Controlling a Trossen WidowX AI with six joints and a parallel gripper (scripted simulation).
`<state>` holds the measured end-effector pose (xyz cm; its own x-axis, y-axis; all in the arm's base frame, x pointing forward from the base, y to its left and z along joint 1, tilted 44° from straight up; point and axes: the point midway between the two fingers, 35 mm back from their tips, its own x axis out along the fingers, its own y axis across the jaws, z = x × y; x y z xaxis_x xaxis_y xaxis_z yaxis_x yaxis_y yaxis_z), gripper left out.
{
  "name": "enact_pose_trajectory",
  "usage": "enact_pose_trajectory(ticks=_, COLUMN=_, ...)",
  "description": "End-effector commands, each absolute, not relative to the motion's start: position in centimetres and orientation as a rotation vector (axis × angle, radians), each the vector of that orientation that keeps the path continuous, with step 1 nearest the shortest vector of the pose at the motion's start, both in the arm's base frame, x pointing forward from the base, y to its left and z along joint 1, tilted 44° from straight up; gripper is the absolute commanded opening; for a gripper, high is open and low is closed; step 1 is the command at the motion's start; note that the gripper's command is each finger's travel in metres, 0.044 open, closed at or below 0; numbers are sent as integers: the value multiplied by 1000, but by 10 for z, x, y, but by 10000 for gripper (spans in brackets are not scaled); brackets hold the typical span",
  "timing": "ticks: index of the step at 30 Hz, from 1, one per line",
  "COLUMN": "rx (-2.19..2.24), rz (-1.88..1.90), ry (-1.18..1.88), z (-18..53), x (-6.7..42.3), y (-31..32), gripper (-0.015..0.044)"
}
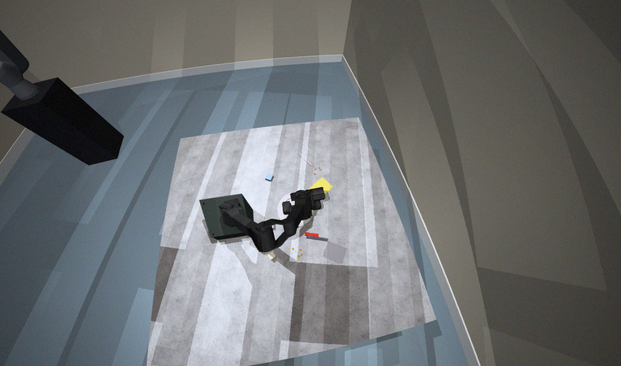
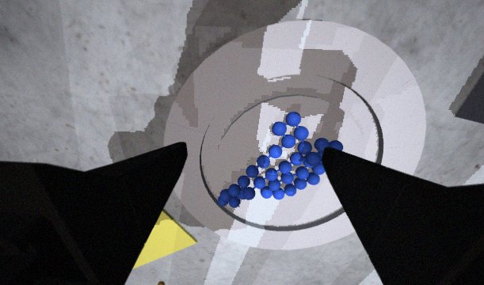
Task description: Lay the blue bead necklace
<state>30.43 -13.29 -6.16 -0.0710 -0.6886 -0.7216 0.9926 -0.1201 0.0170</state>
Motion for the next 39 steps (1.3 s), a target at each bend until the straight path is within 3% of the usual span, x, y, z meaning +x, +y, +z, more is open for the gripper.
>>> enact_pose_trajectory(ticks=1, rx=688, rz=-1584, ry=579, z=-60, x=305, y=-133, gripper=440)
enact_pose_trajectory(ticks=21, rx=688, rz=-1584, ry=579, z=-60, x=305, y=-133, gripper=440)
enact_pose_trajectory(ticks=22, rx=676, rz=-1577, ry=592, z=-60, x=305, y=-133, gripper=414)
enact_pose_trajectory(ticks=24, rx=574, rz=-1522, ry=692, z=-60, x=305, y=-131, gripper=380)
enact_pose_trajectory(ticks=39, rx=-622, rz=-585, ry=1572, z=-61, x=308, y=-103, gripper=380)
